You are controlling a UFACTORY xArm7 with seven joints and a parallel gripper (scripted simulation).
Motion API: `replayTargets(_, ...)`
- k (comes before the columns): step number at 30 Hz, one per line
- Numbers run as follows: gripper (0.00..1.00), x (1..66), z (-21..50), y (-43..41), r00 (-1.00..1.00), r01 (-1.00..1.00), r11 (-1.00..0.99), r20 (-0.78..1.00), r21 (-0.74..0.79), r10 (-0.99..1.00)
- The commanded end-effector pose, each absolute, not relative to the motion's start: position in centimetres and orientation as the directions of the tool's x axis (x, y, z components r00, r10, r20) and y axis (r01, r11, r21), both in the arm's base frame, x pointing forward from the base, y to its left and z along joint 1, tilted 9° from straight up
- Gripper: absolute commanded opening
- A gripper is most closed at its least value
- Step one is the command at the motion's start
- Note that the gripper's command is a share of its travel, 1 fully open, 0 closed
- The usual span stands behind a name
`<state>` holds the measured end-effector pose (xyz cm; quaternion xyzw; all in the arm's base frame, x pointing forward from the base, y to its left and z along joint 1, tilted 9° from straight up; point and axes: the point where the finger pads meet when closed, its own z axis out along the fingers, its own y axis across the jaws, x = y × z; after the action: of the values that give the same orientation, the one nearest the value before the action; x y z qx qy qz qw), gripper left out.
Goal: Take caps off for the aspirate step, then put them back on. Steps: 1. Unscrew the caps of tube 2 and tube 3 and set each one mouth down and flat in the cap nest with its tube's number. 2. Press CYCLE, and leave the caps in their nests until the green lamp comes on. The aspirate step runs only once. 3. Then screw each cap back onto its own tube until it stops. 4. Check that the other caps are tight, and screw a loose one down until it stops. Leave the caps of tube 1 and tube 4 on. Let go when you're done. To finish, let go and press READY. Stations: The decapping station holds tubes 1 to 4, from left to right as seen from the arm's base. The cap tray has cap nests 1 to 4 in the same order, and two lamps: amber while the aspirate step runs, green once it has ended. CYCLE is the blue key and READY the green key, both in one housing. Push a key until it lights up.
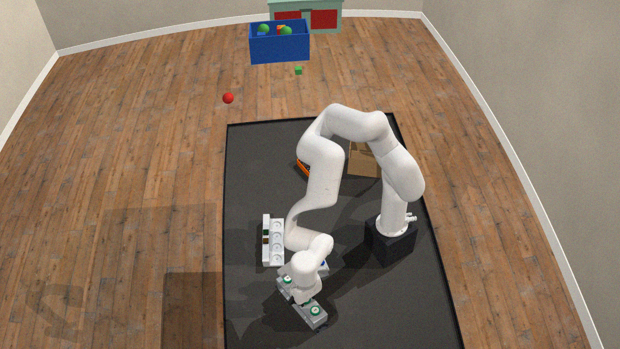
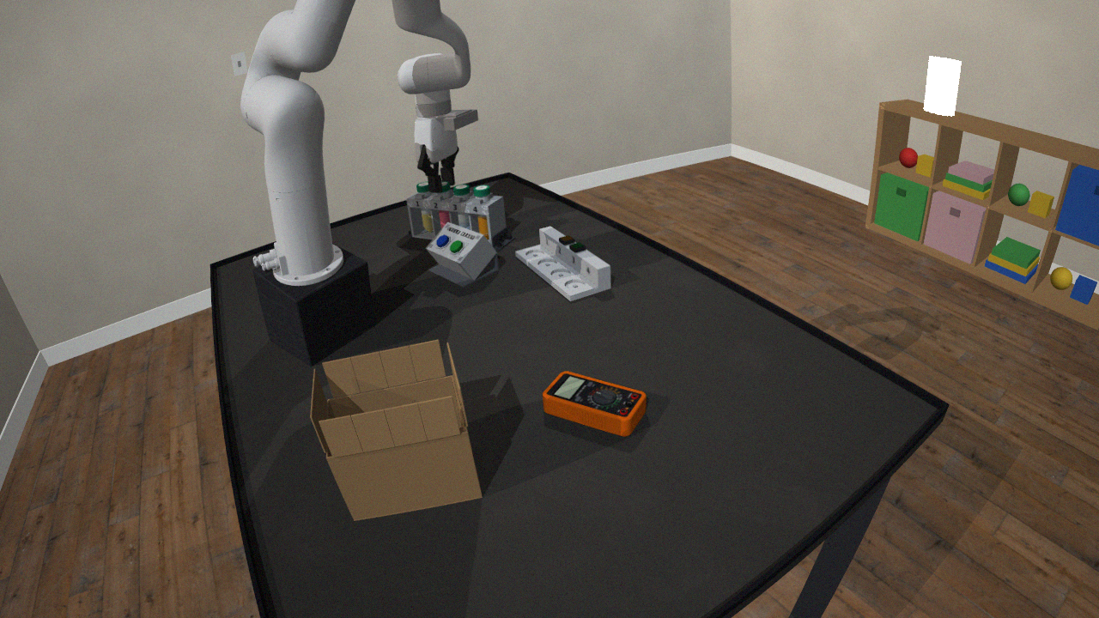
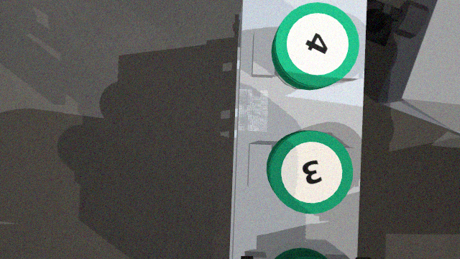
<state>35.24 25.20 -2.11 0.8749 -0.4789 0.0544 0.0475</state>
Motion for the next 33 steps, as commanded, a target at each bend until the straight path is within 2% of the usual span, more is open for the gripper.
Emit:
replayTargets(1, 0.46, 35.3, -1.8, 25.4, 0.512, -0.857, -0.515, 0.148, 0.019, -0.846)
replayTargets(14, 0.46, 35.3, -1.5, 25.4, 0.511, -0.857, -0.515, 0.148, 0.019, -0.846)
replayTargets(15, 0.0, 35.3, -1.5, 25.4, 0.511, -0.857, -0.515, 0.148, 0.019, -0.846)
replayTargets(33, 0.0, 35.3, -0.3, 25.5, 0.511, -0.857, -0.515, 0.148, 0.019, -0.846)
